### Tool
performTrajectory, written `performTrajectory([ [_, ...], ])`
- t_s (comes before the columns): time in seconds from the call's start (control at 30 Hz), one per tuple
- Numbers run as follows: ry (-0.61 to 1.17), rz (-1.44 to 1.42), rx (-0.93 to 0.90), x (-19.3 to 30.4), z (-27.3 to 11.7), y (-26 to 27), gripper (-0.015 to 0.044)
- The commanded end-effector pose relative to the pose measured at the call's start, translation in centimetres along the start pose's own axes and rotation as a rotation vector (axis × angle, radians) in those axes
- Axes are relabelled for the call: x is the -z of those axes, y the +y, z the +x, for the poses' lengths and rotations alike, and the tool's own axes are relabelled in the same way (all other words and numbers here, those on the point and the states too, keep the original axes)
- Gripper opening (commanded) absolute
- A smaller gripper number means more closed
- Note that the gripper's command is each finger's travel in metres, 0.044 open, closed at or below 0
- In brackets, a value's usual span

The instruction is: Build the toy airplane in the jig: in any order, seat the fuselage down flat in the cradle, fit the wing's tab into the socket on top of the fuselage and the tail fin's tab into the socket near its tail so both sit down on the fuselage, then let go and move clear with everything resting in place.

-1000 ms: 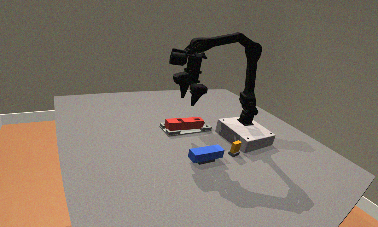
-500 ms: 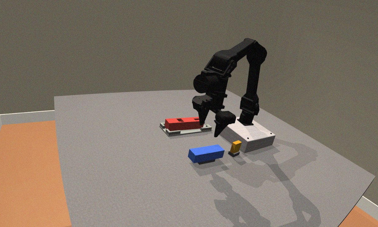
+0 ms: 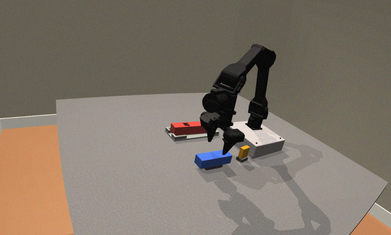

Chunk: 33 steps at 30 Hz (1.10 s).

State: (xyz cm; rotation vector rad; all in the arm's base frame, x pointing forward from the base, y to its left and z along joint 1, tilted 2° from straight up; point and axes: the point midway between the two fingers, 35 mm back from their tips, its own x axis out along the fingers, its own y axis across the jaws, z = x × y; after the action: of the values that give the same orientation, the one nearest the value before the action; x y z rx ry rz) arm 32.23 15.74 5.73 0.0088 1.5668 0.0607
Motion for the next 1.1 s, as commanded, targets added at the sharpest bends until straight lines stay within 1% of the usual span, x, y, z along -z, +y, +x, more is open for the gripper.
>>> performTrajectory([
  [0.0,0.001,0.005,0.001,0.0,1.3,0.0,0.044],
  [0.2,0.001,0.005,0.001,0.0,1.6,0.0,0.044],
  [1.07,0.001,0.005,0.001,0.1,5.7,0.0,0.044],
])
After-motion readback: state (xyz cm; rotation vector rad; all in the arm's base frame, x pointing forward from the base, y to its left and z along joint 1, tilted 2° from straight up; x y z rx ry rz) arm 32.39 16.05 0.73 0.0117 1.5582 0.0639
